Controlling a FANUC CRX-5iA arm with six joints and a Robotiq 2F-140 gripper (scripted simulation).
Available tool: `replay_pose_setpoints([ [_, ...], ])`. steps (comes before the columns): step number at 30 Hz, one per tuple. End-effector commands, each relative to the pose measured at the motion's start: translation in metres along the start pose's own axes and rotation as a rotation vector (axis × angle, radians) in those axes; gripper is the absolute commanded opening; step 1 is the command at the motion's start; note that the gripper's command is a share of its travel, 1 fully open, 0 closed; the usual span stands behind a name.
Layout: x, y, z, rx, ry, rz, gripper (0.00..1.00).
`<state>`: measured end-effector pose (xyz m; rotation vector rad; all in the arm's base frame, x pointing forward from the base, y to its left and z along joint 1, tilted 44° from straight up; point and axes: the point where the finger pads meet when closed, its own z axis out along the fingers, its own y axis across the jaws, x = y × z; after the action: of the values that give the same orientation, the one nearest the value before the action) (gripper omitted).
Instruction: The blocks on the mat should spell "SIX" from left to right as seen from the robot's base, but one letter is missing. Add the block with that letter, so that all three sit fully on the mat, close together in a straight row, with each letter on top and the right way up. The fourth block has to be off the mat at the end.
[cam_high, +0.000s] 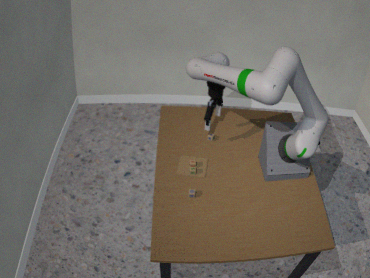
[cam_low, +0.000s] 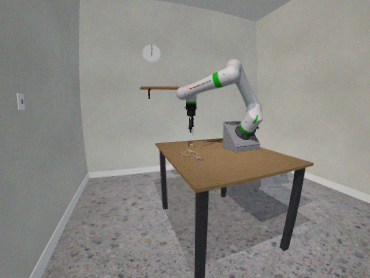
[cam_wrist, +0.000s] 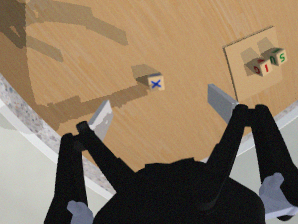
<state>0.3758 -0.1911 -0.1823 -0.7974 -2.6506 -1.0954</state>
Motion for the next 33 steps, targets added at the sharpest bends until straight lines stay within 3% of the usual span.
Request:
replay_pose_setpoints([
  [1,-0.0001,-0.0001,-0.0002,0.001,0.000,0.013,1.00],
  [5,-0.0001,-0.0001,-0.0002,0.001,0.000,0.014,1.00],
  [6,-0.0001,-0.0001,-0.0002,0.001,0.000,0.014,0.40],
  [33,-0.0001,-0.0001,-0.0002,0.001,0.000,0.014,0.40],
])
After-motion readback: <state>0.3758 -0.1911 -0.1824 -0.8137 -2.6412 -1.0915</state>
